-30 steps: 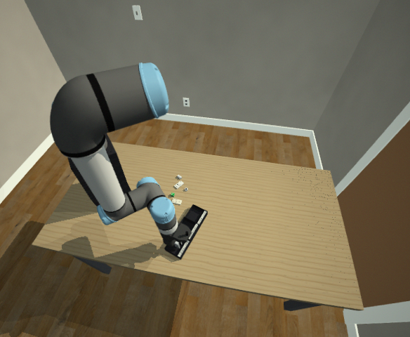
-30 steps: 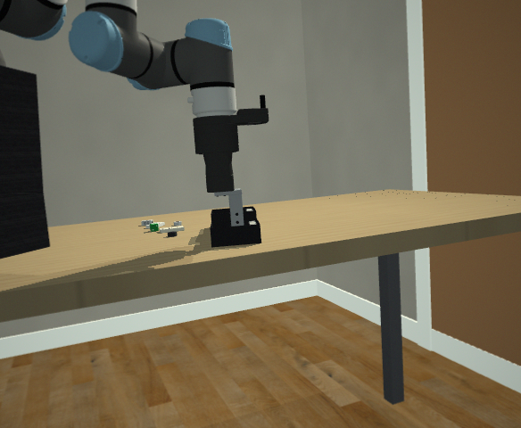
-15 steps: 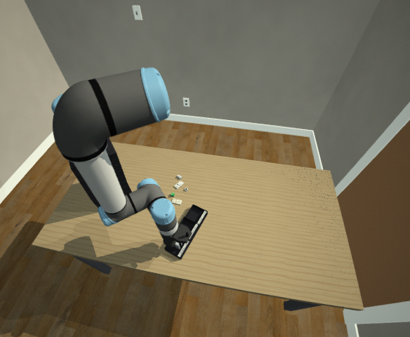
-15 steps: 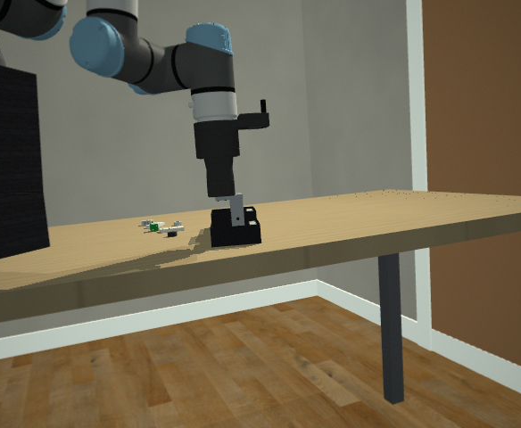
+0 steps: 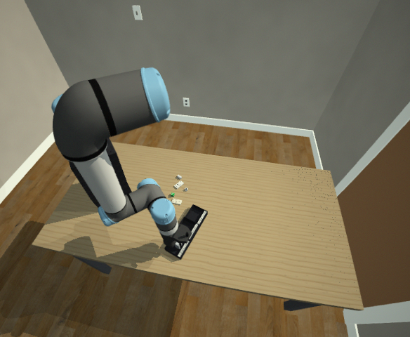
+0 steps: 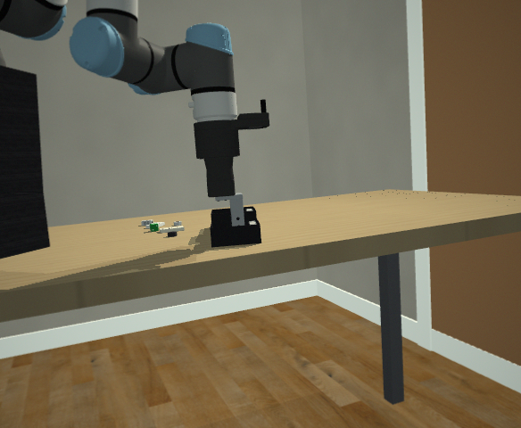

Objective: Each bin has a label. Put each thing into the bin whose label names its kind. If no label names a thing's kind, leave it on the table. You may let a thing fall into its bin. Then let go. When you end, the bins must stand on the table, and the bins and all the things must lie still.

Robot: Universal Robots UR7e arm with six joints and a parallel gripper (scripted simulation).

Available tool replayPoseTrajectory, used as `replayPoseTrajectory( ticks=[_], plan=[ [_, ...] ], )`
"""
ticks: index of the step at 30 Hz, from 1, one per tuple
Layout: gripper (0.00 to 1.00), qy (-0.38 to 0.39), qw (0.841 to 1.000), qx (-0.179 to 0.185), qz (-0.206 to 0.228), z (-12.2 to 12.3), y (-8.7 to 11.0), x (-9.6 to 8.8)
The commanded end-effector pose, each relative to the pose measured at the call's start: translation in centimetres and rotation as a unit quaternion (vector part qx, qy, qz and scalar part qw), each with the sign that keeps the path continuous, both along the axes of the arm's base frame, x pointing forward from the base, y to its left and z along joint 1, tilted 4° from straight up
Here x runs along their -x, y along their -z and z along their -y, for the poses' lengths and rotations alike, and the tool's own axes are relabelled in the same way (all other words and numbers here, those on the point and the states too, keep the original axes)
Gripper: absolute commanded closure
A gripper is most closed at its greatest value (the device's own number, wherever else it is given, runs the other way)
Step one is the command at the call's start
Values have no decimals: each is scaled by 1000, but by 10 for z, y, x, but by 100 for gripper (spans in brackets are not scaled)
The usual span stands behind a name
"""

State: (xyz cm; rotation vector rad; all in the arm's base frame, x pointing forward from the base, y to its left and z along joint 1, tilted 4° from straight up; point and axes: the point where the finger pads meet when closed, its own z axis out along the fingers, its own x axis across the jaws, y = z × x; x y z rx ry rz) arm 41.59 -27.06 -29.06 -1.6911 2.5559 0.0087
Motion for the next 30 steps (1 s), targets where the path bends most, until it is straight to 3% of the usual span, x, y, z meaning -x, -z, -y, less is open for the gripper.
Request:
replayPoseTrajectory(
  ticks=[1,22,30],
  plan=[
    [69,0,1000,1,1,1,0,-1],
    [69,0,1000,1,1,1,0,-1],
    [69,0,1000,0,0,0,-11,0]
  ],
)
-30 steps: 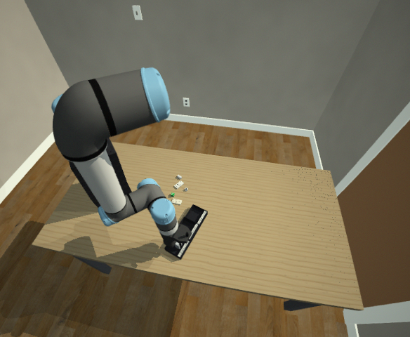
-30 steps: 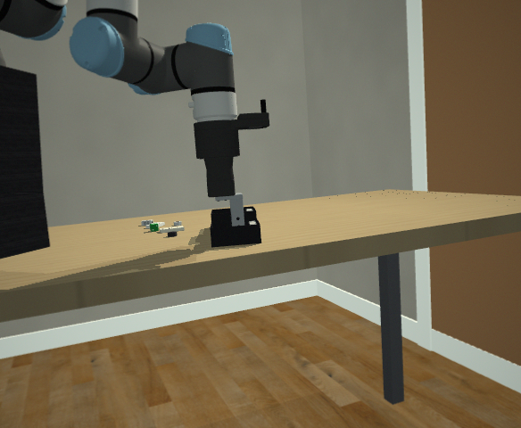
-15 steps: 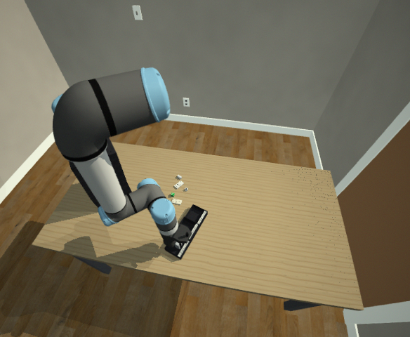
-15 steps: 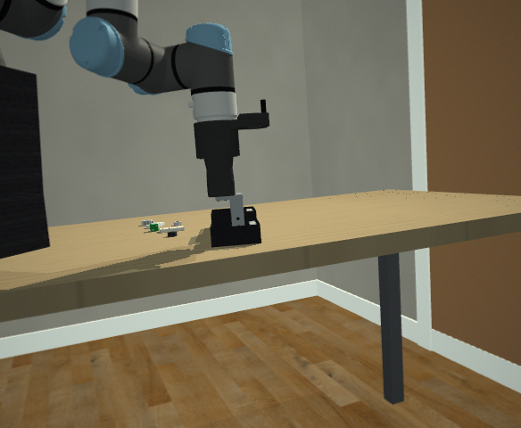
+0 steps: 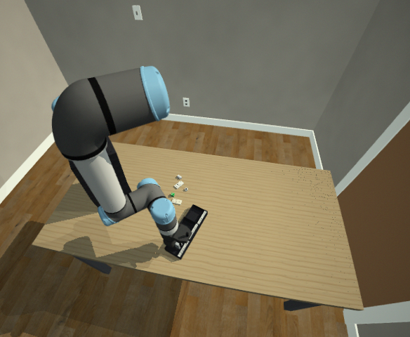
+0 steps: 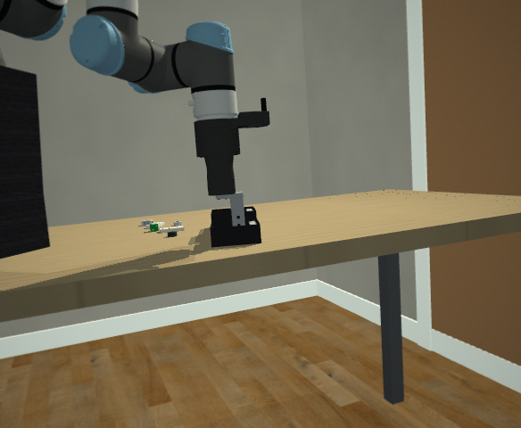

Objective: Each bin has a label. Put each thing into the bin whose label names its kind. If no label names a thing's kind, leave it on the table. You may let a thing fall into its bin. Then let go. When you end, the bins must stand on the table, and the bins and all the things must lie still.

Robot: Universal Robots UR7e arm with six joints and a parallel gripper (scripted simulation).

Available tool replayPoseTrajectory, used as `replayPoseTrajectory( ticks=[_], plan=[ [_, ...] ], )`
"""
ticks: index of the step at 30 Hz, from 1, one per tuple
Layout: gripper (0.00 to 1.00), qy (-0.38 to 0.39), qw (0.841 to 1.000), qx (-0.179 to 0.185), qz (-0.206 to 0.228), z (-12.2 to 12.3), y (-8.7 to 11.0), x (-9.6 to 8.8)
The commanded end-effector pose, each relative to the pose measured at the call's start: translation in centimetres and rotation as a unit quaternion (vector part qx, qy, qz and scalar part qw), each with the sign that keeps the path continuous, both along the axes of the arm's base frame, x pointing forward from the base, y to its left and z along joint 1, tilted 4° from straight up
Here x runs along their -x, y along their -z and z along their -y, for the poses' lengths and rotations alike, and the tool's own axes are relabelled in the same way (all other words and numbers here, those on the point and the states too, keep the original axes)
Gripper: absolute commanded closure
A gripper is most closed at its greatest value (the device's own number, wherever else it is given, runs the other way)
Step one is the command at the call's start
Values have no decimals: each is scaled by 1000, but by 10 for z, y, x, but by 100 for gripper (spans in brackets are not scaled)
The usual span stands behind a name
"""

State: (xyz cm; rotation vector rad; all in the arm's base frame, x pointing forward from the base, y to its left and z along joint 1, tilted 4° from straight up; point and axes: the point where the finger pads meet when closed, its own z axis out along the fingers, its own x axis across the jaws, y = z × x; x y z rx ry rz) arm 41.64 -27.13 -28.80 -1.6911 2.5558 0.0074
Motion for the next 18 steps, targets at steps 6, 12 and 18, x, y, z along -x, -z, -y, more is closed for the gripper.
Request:
replayPoseTrajectory(
  ticks=[6,12,18],
  plan=[
    [69,0,1000,0,0,0,-16,2],
    [69,0,1000,0,0,1,-22,2],
    [69,0,1000,0,0,1,-28,2]
  ],
)
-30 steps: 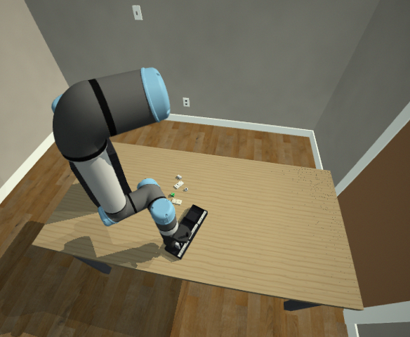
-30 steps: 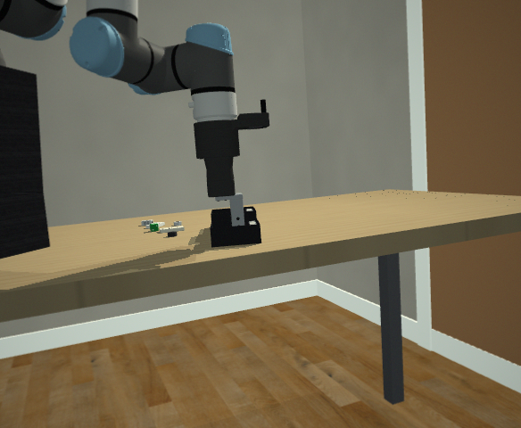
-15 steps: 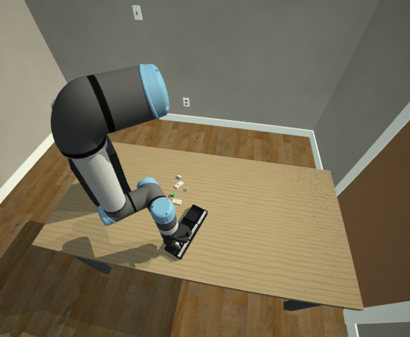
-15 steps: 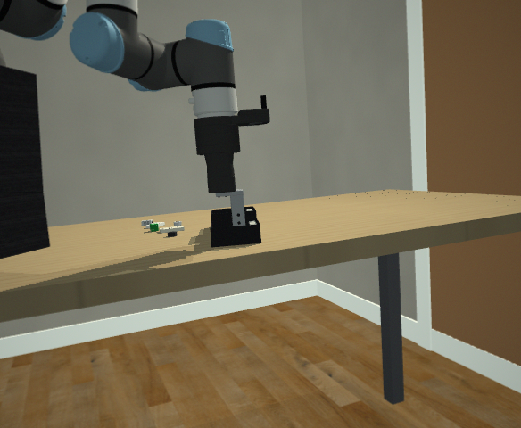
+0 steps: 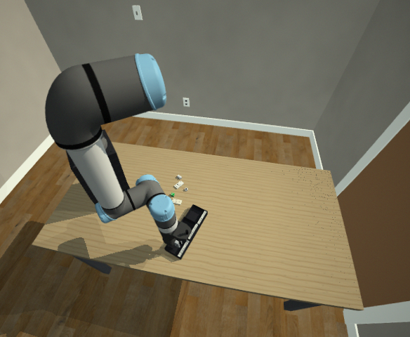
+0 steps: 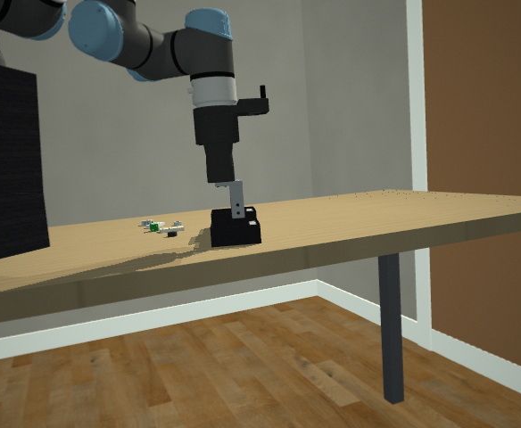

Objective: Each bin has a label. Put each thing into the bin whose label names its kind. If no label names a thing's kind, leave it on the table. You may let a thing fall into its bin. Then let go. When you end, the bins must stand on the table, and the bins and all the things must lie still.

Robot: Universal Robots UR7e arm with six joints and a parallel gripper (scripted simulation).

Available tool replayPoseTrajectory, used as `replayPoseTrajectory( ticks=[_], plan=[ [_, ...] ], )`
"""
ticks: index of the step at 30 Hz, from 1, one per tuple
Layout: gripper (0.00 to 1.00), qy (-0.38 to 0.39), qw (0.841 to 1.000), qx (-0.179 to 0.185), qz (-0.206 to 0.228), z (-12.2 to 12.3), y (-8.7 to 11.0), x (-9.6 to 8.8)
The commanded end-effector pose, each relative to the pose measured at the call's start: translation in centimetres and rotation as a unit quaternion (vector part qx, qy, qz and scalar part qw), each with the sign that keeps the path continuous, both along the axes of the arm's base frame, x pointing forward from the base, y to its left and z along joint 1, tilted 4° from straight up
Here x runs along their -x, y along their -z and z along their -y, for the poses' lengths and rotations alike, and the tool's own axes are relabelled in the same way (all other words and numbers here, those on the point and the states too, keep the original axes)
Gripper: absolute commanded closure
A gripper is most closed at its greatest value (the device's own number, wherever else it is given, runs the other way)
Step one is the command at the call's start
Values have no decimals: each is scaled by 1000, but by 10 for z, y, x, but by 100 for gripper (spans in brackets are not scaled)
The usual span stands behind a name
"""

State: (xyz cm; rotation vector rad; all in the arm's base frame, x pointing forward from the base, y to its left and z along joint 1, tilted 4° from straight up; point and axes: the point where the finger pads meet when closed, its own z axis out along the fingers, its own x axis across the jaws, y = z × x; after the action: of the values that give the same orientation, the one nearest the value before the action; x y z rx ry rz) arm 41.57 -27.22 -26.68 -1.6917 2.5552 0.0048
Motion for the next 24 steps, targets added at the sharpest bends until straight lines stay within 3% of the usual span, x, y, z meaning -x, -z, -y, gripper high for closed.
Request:
replayPoseTrajectory(
  ticks=[1,10,19,24],
  plan=[
    [69,1,1000,-1,0,0,-11,2],
    [69,1,1000,-1,0,1,-36,4],
    [69,0,1000,-1,0,1,-36,3],
    [69,-1,1000,0,0,-18,-37,-6]
  ],
)
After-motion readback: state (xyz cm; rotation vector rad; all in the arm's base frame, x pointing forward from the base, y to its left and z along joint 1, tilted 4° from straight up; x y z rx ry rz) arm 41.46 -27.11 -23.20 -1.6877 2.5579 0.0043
